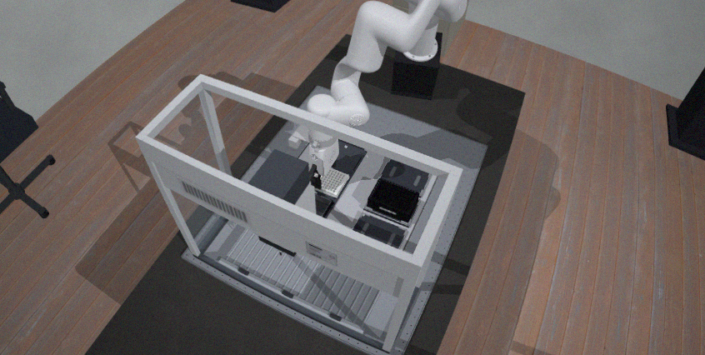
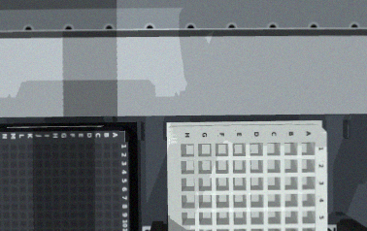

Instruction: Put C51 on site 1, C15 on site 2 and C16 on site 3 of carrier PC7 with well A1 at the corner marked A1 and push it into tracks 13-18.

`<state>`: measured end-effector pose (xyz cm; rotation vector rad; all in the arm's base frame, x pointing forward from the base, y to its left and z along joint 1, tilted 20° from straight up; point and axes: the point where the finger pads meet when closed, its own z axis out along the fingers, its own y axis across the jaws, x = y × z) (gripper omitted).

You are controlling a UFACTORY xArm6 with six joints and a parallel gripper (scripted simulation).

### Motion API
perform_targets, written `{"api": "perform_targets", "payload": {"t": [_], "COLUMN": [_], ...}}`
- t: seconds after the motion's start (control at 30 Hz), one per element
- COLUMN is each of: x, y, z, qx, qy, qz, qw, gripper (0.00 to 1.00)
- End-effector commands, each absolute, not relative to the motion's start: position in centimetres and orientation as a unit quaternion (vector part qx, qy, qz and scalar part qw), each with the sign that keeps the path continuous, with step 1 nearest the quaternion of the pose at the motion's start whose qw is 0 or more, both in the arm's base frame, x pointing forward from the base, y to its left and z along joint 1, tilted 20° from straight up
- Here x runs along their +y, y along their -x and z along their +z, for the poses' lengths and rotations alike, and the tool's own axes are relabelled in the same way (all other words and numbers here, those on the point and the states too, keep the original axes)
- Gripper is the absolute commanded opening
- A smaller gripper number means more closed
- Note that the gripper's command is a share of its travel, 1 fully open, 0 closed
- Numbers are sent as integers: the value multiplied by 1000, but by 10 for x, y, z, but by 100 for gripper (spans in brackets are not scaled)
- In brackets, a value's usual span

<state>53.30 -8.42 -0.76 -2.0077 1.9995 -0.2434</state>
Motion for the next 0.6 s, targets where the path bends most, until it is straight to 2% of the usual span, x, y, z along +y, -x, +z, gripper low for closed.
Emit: {"api": "perform_targets", "payload": {"t": [0.0, 0.57], "x": [-85, -87], "y": [-532, -524], "z": [1, 24], "qx": [695, 695], "qy": [698, 698], "qz": [-86, -86], "qw": [149, 149], "gripper": [100, 100]}}
